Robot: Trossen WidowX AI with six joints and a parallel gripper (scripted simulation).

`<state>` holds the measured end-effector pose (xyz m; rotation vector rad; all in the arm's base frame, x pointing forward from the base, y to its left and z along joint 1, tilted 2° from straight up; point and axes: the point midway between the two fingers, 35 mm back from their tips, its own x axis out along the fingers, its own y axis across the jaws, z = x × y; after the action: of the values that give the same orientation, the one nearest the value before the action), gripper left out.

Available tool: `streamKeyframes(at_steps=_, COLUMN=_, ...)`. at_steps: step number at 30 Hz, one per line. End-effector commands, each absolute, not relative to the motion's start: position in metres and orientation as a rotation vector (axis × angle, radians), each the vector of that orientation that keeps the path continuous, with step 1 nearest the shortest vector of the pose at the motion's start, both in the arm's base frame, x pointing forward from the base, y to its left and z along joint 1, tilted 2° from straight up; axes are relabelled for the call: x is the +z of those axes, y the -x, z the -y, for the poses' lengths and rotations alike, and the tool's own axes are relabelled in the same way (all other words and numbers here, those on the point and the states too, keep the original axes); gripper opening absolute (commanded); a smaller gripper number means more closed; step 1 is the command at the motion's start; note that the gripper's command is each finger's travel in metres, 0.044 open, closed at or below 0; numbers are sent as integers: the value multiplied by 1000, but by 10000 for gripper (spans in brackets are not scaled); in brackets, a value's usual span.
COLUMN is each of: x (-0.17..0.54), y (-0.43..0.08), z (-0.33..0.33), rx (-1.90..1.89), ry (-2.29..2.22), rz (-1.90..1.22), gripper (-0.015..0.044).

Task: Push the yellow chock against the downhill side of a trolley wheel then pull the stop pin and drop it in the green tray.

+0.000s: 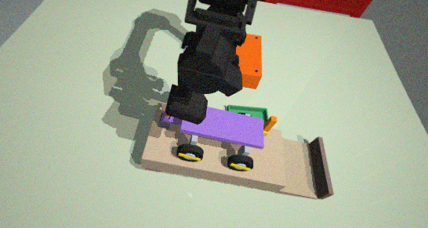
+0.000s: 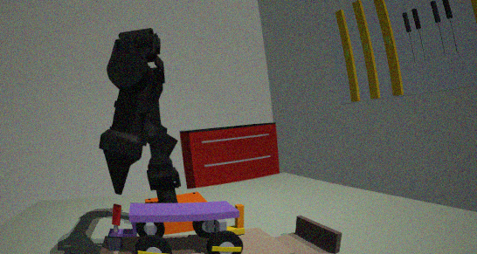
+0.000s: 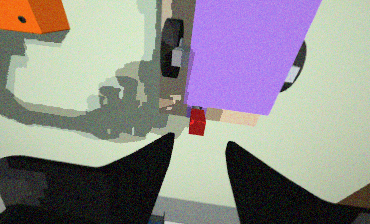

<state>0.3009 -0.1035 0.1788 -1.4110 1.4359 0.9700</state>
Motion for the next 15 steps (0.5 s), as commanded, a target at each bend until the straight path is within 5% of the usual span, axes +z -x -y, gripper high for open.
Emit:
streamKeyframes(at_steps=1, x=173, y=-300, z=106, rx=965, ry=1409, rz=-1446, gripper=190)
streamKeyframes(at_steps=15, x=154, y=-300, z=113, rx=965, ry=1409, rz=-1446, gripper=190)
